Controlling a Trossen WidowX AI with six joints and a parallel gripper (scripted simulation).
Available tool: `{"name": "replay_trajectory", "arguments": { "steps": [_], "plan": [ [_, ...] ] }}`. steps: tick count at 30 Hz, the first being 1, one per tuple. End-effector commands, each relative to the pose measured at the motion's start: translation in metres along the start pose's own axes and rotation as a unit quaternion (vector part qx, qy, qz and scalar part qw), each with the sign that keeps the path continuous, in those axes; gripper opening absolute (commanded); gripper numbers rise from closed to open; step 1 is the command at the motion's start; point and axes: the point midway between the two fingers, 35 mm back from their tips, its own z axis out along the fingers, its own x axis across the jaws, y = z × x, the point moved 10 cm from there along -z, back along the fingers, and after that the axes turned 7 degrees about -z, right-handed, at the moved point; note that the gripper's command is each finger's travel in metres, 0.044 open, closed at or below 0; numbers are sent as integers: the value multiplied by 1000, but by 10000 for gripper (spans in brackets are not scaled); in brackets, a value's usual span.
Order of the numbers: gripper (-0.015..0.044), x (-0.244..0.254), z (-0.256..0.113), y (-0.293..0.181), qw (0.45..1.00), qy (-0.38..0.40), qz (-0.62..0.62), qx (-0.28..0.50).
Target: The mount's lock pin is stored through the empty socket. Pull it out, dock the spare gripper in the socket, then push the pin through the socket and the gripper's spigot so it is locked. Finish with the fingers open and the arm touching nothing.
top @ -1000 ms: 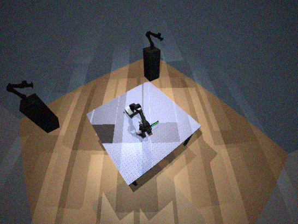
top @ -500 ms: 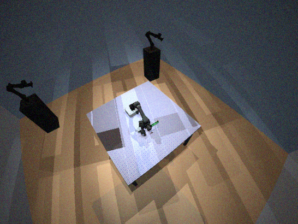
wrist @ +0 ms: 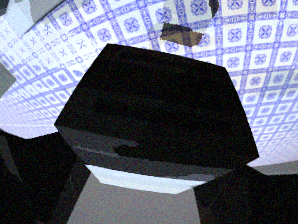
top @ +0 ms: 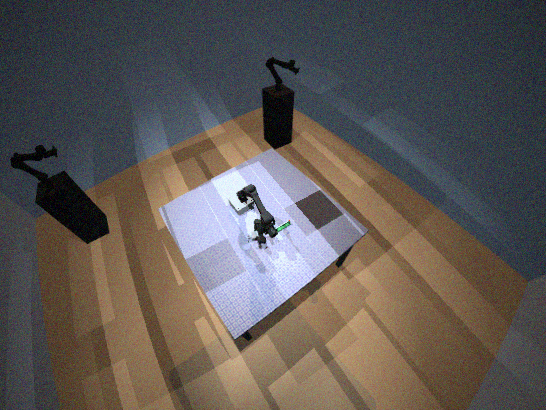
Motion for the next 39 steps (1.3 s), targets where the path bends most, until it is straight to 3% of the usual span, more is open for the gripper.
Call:
{"name": "replay_trajectory", "arguments": {
  "steps": [1, 39],
  "plan": [
    [0, 3, -3, 2, 1000, -2, 20, 5],
    [0, 60, -27, 48, 928, -47, 365, 61]
  ]
}}
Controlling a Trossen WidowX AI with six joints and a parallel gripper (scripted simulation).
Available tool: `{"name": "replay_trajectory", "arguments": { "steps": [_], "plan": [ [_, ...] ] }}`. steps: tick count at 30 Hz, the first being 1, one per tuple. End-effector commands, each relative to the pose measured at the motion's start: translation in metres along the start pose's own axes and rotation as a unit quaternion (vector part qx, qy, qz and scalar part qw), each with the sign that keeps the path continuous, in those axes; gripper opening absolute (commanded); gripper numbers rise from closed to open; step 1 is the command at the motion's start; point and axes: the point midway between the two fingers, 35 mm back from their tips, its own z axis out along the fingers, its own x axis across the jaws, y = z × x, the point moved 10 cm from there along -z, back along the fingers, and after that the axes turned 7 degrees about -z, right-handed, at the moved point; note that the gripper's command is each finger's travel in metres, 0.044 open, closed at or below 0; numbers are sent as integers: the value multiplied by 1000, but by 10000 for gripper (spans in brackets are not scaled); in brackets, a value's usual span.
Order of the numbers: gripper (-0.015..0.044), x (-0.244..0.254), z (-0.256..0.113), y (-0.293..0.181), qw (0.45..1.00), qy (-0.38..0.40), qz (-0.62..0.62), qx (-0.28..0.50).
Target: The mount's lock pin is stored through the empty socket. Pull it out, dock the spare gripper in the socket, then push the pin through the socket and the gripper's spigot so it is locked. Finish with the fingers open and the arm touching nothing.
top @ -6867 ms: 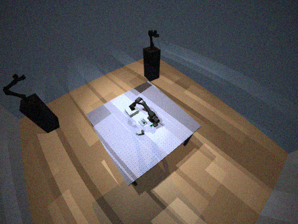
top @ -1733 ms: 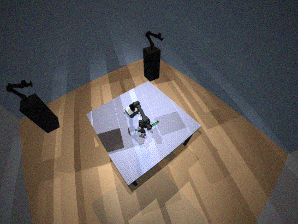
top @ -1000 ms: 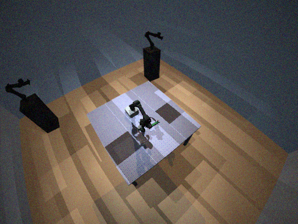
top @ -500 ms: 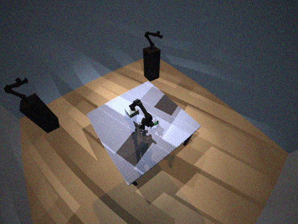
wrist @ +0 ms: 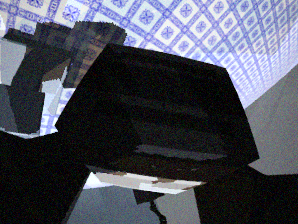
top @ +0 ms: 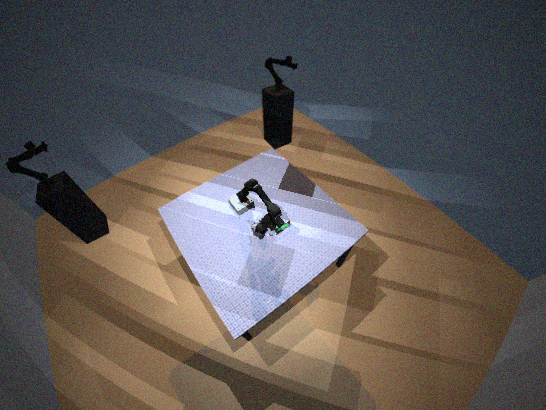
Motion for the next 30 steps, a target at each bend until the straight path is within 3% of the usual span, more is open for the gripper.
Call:
{"name": "replay_trajectory", "arguments": {
  "steps": [1, 30],
  "plan": [
    [0, 5, -4, -3, 999, -12, 33, 3],
    [0, 55, -21, -17, 951, -76, 299, -5]
  ]
}}
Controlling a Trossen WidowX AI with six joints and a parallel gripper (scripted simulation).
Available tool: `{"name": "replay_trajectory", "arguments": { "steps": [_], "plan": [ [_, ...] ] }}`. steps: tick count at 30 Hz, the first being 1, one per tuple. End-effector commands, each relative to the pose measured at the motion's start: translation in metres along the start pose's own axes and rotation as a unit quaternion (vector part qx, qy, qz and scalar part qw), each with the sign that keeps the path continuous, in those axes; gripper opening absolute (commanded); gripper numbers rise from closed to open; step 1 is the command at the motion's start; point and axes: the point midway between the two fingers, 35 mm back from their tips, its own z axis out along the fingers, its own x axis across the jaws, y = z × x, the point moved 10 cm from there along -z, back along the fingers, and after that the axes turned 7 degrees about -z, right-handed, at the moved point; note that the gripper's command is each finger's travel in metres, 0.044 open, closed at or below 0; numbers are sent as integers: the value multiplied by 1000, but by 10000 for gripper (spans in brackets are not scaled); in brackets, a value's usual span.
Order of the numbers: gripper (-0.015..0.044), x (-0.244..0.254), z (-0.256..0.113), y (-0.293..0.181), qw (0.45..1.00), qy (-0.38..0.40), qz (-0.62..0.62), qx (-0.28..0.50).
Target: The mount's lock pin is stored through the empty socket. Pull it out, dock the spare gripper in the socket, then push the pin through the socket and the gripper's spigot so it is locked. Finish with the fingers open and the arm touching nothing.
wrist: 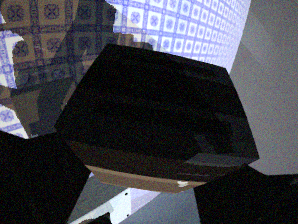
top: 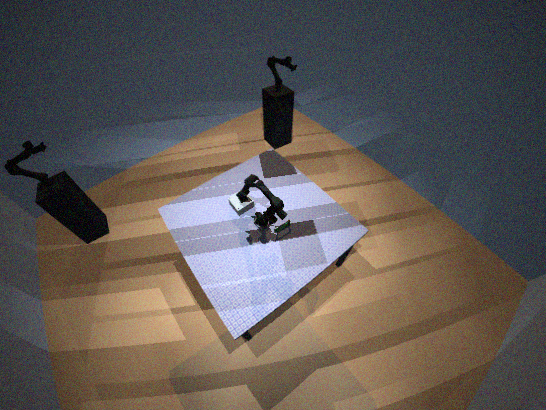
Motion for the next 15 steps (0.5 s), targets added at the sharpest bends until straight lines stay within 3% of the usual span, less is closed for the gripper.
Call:
{"name": "replay_trajectory", "arguments": {
  "steps": [1, 15],
  "plan": [
    [0, 2, -4, -6, 999, -12, 33, -7],
    [0, 15, -12, -26, 986, -36, 163, -30]
  ]
}}
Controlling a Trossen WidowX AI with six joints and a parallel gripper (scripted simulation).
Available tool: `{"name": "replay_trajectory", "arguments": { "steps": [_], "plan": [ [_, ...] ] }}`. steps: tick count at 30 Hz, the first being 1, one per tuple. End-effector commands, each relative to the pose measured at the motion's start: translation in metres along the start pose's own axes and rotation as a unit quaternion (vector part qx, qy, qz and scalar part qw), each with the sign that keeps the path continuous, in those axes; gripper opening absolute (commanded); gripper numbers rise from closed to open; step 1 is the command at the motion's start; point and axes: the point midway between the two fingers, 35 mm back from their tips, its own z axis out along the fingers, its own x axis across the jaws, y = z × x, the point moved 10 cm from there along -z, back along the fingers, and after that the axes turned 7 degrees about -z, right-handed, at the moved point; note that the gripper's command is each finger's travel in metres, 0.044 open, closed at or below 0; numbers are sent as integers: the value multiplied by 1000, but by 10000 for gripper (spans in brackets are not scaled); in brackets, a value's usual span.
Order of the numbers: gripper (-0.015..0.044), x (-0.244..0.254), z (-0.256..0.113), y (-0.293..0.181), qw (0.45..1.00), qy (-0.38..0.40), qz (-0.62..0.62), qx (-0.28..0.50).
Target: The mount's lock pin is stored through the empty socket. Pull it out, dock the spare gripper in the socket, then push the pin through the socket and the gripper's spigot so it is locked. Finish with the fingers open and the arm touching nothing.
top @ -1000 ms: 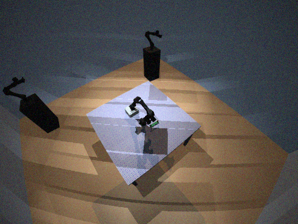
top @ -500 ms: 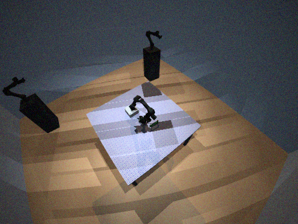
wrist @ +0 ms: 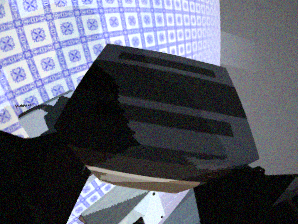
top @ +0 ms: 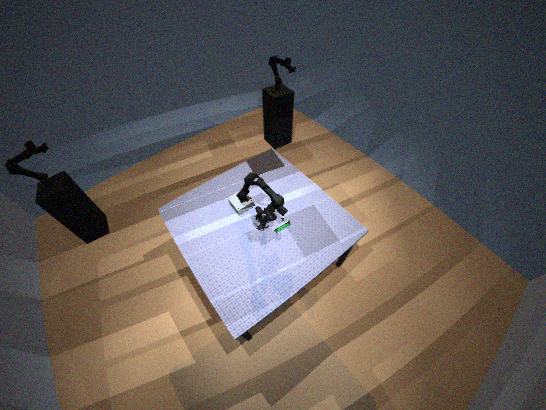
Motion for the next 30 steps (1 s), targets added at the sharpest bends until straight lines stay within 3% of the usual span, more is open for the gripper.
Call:
{"name": "replay_trajectory", "arguments": {
  "steps": [1, 30],
  "plan": [
    [0, -1, -3, -6, 999, -9, 33, -11],
    [0, 7, -17, -51, 949, -27, 303, -85]
  ]
}}
